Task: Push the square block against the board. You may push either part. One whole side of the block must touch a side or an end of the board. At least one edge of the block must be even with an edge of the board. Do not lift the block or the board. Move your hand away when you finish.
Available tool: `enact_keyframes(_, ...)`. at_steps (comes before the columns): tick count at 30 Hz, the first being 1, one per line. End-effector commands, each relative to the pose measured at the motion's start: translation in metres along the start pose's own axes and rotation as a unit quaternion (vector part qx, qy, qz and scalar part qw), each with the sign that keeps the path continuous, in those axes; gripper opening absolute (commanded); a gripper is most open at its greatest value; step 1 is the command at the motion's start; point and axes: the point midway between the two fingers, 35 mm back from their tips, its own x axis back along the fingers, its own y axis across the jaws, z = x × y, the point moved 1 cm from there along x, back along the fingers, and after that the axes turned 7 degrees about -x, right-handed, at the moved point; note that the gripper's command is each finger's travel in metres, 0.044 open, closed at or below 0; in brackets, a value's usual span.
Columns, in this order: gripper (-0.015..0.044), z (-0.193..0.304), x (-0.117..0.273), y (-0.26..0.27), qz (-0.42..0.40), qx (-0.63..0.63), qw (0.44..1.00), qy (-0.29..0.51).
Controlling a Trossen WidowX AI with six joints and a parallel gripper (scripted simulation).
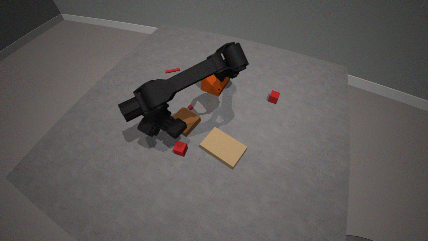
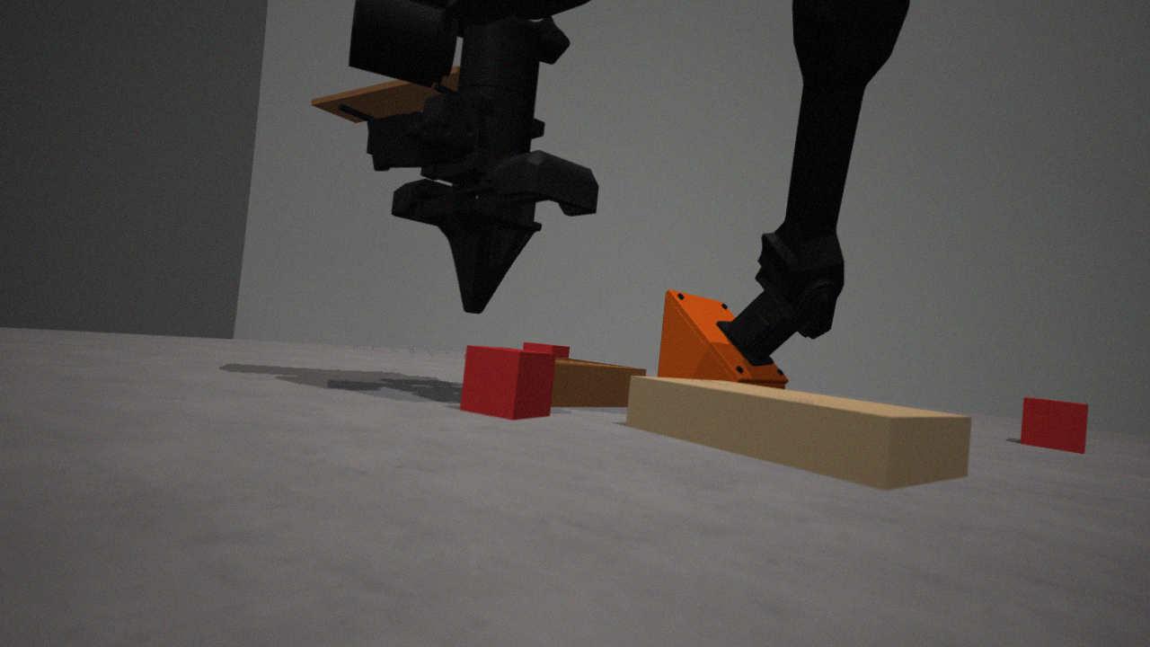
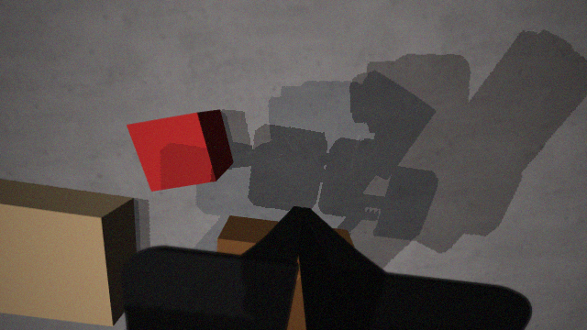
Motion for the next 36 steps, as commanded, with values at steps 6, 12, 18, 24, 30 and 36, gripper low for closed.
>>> enact_keyframes(6, 0.0, 0.083, 0.01, -0.016, 0.003, -0.003, 1.0, 0.004)
enact_keyframes(12, 0.0, 0.151, 0.003, -0.022, 0.003, -0.001, 1.0, 0.009)
enact_keyframes(18, 0.0, 0.167, 0.0, -0.023, 0.002, 0.0, 1.0, 0.01)
enact_keyframes(24, 0.0, 0.169, -0.052, -0.022, 0.001, 0.0, 1.0, 0.01)
enact_keyframes(30, 0.0, 0.168, -0.055, -0.022, 0.0, 0.0, 1.0, 0.01)
enact_keyframes(36, 0.0, 0.161, -0.055, -0.021, 0.001, 0.0, 1.0, 0.01)
